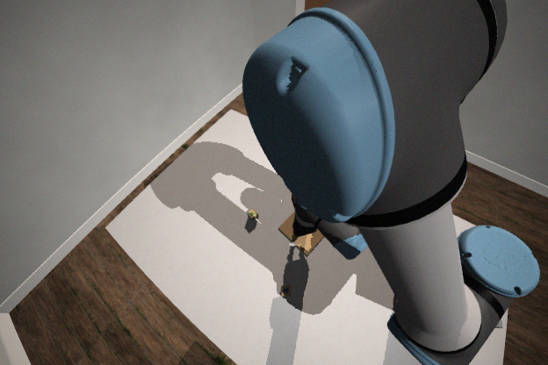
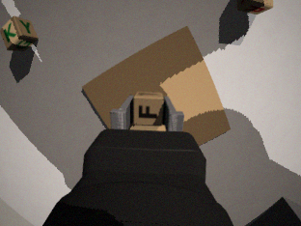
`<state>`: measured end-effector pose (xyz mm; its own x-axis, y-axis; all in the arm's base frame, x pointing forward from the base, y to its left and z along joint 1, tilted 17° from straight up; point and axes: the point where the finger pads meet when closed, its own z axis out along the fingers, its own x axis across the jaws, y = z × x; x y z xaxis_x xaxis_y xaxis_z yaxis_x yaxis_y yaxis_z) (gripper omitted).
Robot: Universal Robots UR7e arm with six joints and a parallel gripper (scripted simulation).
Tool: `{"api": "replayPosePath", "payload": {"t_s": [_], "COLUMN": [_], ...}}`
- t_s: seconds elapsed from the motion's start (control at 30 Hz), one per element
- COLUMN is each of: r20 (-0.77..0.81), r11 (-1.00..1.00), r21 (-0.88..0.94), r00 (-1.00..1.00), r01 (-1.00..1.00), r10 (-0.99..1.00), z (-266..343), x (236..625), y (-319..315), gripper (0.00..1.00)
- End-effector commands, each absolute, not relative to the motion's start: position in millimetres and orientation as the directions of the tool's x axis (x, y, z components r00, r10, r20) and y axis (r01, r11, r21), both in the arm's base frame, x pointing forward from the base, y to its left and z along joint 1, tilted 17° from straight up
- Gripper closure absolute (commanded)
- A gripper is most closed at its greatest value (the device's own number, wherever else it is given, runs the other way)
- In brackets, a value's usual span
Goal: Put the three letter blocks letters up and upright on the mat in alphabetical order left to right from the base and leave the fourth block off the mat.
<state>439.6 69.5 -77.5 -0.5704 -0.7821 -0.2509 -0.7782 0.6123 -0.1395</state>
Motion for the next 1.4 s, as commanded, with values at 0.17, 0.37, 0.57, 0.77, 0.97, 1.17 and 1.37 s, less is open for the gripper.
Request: {"api": "replayPosePath", "payload": {"t_s": [0.17,0.37,0.57,0.77,0.97,1.17,1.37], "r20": [-0.251,-0.251,-0.251,-0.251,-0.251,-0.251,-0.251], "r11": [0.612,0.612,0.612,0.612,0.612,0.612,0.612], "r21": [-0.141,-0.141,-0.141,-0.141,-0.141,-0.141,-0.141], "r00": [-0.570,-0.570,-0.570,-0.570,-0.570,-0.570,-0.570], "r01": [-0.778,-0.778,-0.778,-0.778,-0.778,-0.778,-0.778], "r10": [-0.782,-0.782,-0.782,-0.782,-0.782,-0.782,-0.782], "z": [-77.1,-77.1,-76.5,-72.1,-63.9,-52.1,-34.9], "x": [439.9,439.9,439.7,438.5,436.3,433.0,428.3], "y": [69.5,69.5,69.4,68.9,67.9,66.5,64.4], "gripper": [0.43,0.43,0.43,0.43,0.43,0.43,0.43]}}
